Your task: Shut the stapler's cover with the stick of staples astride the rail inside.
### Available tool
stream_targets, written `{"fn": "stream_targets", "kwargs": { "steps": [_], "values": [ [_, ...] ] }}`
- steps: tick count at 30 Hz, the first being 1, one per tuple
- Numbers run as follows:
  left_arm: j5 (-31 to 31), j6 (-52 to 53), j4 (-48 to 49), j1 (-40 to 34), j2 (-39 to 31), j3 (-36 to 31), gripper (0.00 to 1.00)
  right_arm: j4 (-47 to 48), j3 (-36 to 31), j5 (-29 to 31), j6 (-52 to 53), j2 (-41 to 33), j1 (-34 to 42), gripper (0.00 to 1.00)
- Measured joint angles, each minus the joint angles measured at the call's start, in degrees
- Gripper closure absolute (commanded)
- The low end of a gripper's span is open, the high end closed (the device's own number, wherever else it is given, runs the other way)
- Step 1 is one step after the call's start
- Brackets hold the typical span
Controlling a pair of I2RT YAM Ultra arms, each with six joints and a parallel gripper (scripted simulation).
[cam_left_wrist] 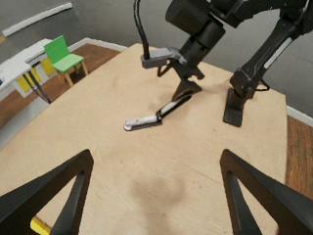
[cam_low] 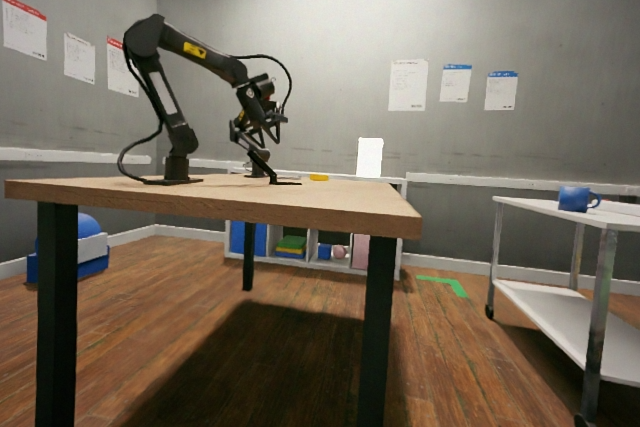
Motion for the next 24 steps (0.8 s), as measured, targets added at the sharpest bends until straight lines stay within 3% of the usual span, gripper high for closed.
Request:
{"fn": "stream_targets", "kwargs": {
  "steps": [5, 12, 24],
  "values": [
    [0.00, 0.00, 0.00, 0.00, 0.00, 0.00, 0.00, -7.45, 1.22, 0.02, 0.02, -7.45, 0.00, 0.00],
    [0.00, 0.00, 0.00, 0.00, 0.00, 0.00, 0.00, -14.32, 4.50, 0.07, 0.11, -12.13, 0.00, 0.00],
    [0.00, 0.00, 0.00, 0.00, 0.00, 0.00, 0.00, -16.76, 6.10, 0.09, 0.15, -13.66, 0.00, 0.00]
  ]
}}
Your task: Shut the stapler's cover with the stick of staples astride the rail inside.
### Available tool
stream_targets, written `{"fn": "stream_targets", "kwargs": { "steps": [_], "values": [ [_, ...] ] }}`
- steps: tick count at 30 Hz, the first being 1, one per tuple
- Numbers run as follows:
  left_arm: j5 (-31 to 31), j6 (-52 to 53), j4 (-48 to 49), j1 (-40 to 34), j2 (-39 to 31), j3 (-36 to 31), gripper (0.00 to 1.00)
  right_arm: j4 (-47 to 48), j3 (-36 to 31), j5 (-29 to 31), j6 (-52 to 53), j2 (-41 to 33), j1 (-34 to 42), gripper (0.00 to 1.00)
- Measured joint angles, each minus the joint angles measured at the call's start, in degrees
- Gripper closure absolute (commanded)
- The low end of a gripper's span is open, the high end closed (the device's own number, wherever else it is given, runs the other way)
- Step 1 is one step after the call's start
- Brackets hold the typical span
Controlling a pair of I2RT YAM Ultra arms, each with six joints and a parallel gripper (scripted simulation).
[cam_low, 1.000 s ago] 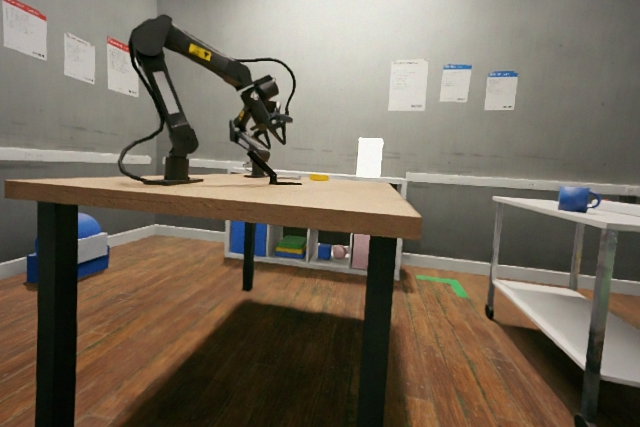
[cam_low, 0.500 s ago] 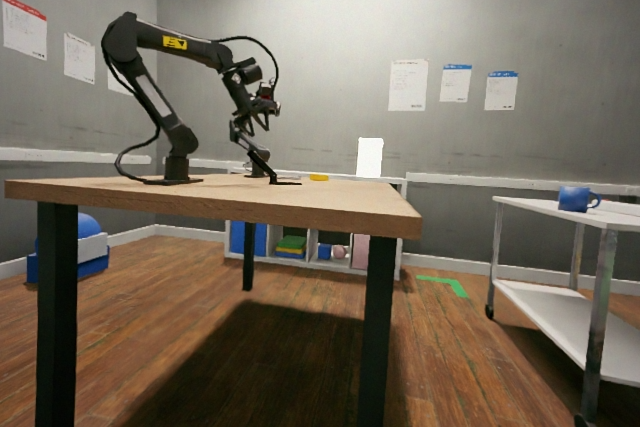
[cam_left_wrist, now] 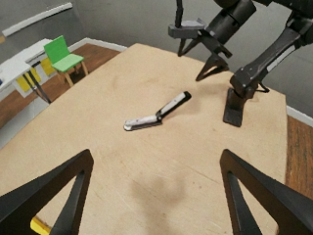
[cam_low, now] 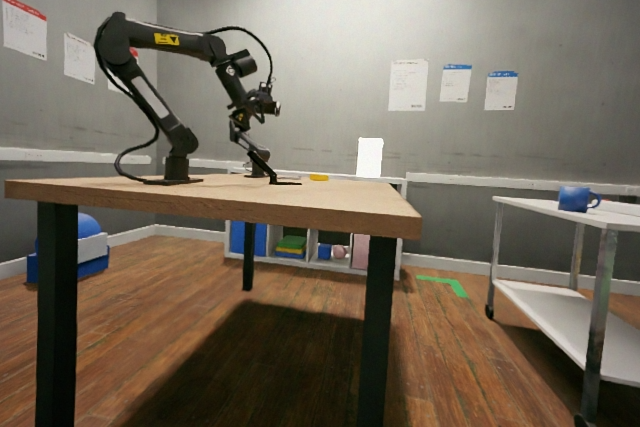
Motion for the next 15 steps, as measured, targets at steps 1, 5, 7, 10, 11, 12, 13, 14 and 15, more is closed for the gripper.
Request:
{"fn": "stream_targets", "kwargs": {
  "steps": [1, 5, 7, 10, 11, 12, 13, 14, 15],
  "values": [
    [0.00, 0.00, 0.00, 0.00, 0.00, 0.00, 0.00, -0.04, 0.00, 0.00, 0.00, 0.00, 0.00, 0.00],
    [0.00, 0.00, 0.00, 0.00, 0.00, 0.00, 0.00, -0.17, 0.00, 0.00, 0.00, 0.00, 0.00, 0.00],
    [0.00, 0.00, 0.00, 0.00, 0.00, 0.00, 0.00, -0.20, 0.00, 0.00, 0.00, 0.00, 0.00, 0.11],
    [0.00, 0.00, 0.00, 0.00, 0.00, 0.00, 0.00, -0.74, 0.00, 0.00, 0.61, 0.00, 0.00, 0.45],
    [0.00, 0.00, 0.00, 0.00, 0.00, 0.00, 0.00, -1.16, 0.02, -0.07, 1.22, 0.00, 0.00, 0.50],
    [0.00, 0.00, 0.00, 0.00, 0.00, 0.00, 0.00, -1.75, 0.09, -0.17, 1.95, 0.11, 0.04, 0.50],
    [0.00, 0.00, 0.00, 0.00, 0.00, 0.00, 0.00, -2.43, 0.33, -0.31, 2.71, 0.55, 0.15, 0.50],
    [0.00, 0.00, 0.00, 0.00, 0.00, 0.00, 0.00, -3.04, 0.66, -0.48, 3.50, 1.31, 0.26, 0.50],
    [0.00, 0.00, 0.00, 0.00, 0.00, 0.00, 0.00, -3.39, 0.92, -0.66, 4.17, 2.29, 0.33, 0.50]
  ]
}}
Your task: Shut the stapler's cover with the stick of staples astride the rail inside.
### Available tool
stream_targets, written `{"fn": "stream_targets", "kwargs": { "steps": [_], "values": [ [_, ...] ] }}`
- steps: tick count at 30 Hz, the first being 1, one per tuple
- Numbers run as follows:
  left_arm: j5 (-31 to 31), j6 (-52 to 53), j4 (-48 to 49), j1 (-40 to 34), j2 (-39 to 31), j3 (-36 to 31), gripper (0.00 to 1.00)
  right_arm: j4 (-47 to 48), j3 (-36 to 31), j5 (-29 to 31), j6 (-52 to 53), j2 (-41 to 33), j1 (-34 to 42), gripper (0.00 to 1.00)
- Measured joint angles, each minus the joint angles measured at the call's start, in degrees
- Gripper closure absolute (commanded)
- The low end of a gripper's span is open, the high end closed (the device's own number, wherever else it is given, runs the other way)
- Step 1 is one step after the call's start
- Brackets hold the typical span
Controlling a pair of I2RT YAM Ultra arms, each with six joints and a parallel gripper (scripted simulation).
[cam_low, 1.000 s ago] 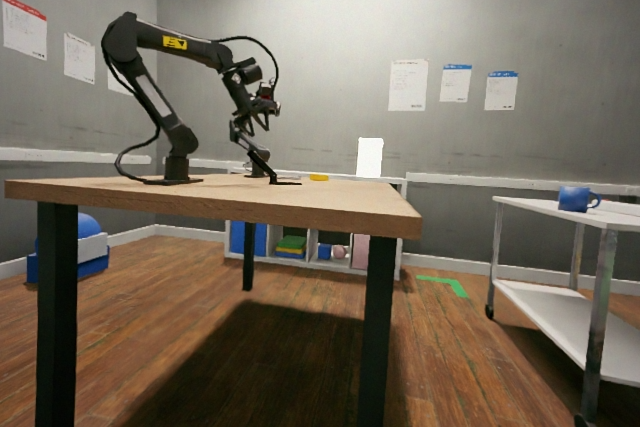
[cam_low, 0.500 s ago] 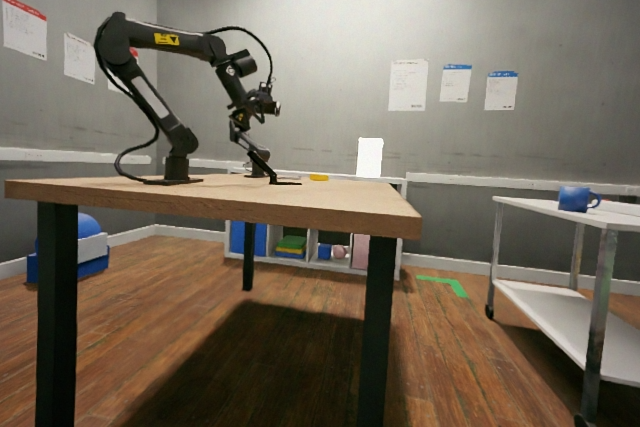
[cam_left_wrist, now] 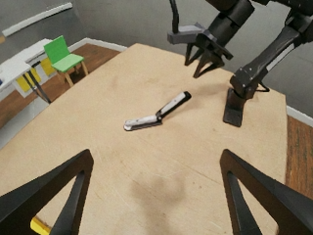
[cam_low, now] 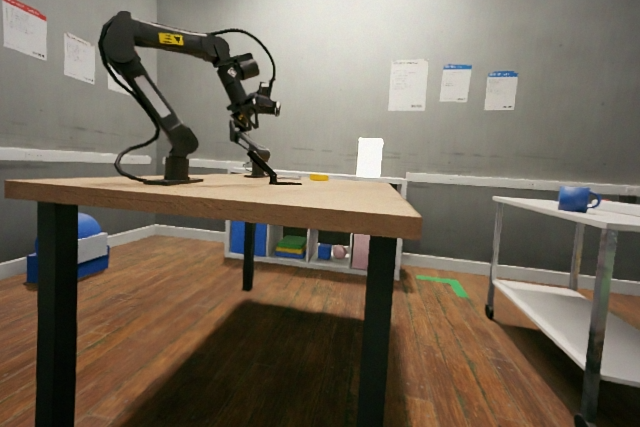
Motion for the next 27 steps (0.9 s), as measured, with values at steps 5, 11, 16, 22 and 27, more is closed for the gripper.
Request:
{"fn": "stream_targets", "kwargs": {
  "steps": [5, 11, 16, 22, 27],
  "values": [
    [0.00, 0.00, 0.00, 0.00, 0.00, 0.00, 0.00, -1.79, 0.81, -0.92, 2.99, 5.07, 0.07, 0.50],
    [0.00, 0.00, 0.00, 0.00, 0.00, 0.00, 0.00, -3.21, 1.95, -2.32, 5.88, 12.59, -0.20, 0.50],
    [0.00, 0.00, 0.00, 0.00, 0.00, 0.00, 0.00, -3.52, 2.23, -2.62, 6.58, 15.02, -0.55, 0.50],
    [0.00, 0.00, 0.00, 0.00, 0.00, 0.00, 0.00, -3.45, 2.38, -2.62, 6.71, 14.99, -0.55, 0.50],
    [0.00, 0.00, 0.00, 0.00, 0.00, 0.00, 0.00, -2.34, 1.49, -2.62, 6.73, 14.99, -0.55, 0.50]
  ]
}}
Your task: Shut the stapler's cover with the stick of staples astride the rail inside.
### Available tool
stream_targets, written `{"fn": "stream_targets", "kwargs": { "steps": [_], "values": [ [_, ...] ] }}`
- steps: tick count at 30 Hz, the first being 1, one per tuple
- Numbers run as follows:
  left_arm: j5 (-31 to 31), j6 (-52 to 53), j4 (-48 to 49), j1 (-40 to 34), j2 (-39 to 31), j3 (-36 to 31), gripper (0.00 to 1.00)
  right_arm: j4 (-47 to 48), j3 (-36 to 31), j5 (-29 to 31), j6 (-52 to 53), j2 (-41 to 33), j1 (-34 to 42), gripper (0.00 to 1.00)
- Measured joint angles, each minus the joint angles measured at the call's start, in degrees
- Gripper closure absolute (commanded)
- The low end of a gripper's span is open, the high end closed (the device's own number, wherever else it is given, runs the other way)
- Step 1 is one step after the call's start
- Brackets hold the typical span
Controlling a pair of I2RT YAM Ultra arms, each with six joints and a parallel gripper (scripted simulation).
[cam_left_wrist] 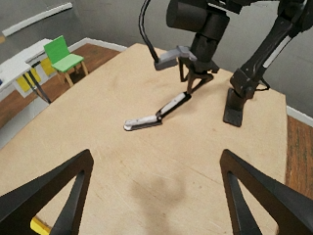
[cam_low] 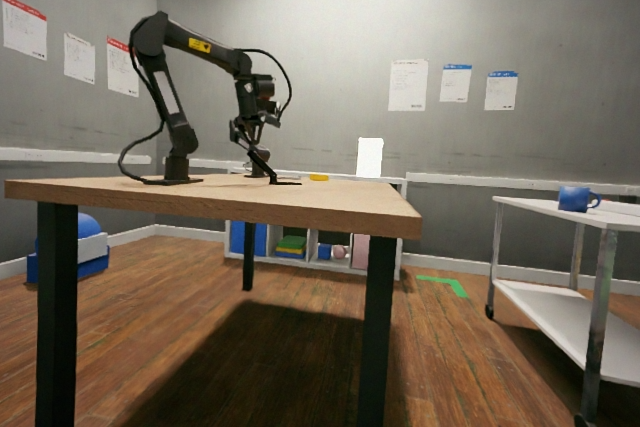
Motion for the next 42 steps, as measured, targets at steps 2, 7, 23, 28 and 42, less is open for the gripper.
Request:
{"fn": "stream_targets", "kwargs": {
  "steps": [2, 7, 23, 28, 42],
  "values": [
    [0.00, 0.00, 0.00, 0.00, 0.00, 0.00, 0.00, 0.48, -0.70, 0.00, 0.02, 0.00, 0.00, 0.50],
    [0.00, 0.00, 0.00, 0.00, 0.00, 0.00, 0.00, 1.90, -2.21, 0.00, 0.02, 0.02, 0.00, 0.50],
    [0.00, 0.00, 0.00, 0.00, 0.00, 0.00, 0.00, 6.93, -6.16, 0.00, 0.04, 1.53, 0.00, 0.50],
    [0.00, 0.00, 0.00, 0.00, 0.00, 0.00, 0.00, 8.31, -6.99, 0.00, 0.04, 1.86, 0.00, 0.50],
    [0.00, 0.00, 0.00, 0.00, 0.00, 0.00, 0.00, 12.15, -9.51, 0.00, 0.04, 3.10, 0.00, 0.58]
  ]
}}
